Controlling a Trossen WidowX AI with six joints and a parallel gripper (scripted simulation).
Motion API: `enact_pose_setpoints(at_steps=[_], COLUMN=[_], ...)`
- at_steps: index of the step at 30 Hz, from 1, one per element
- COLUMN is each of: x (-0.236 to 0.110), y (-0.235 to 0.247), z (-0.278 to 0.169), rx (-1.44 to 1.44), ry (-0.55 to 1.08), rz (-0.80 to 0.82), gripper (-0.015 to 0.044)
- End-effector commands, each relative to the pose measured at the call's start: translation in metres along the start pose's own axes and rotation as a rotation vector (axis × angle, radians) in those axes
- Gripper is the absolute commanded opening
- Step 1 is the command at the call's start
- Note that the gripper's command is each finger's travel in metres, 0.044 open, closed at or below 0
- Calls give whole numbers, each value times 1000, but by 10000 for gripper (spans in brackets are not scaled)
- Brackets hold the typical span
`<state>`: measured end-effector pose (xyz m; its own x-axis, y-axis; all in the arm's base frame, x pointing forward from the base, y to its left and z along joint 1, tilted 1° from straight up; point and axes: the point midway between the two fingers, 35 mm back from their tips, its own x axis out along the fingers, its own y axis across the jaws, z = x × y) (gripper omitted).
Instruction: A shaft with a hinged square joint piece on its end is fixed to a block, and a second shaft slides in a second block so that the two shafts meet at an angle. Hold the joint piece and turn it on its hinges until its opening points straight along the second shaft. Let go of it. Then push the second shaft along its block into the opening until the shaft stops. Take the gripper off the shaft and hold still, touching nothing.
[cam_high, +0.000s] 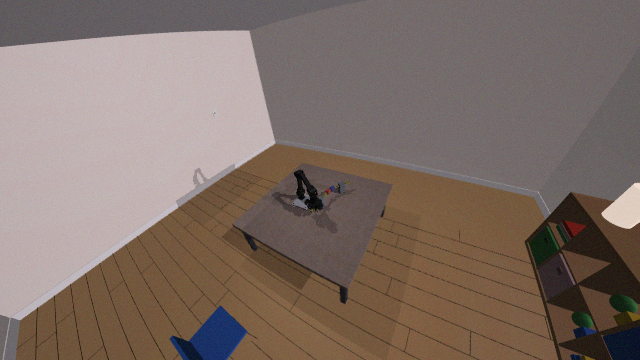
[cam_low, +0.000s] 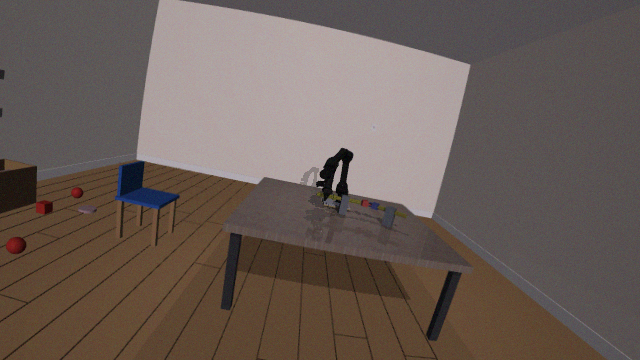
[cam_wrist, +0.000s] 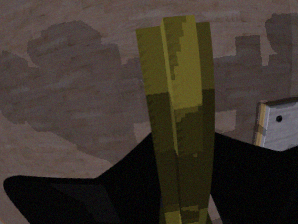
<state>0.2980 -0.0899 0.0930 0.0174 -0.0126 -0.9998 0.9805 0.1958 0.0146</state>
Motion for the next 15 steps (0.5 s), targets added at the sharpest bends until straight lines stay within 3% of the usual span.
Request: enact_pose_setpoints(at_steps=[1, 15], x=[1, 1], y=[0, 0], z=[-7, -25], rx=[2, 2], ry=[0, 2], rz=[0, 1], gripper=[0, 0])
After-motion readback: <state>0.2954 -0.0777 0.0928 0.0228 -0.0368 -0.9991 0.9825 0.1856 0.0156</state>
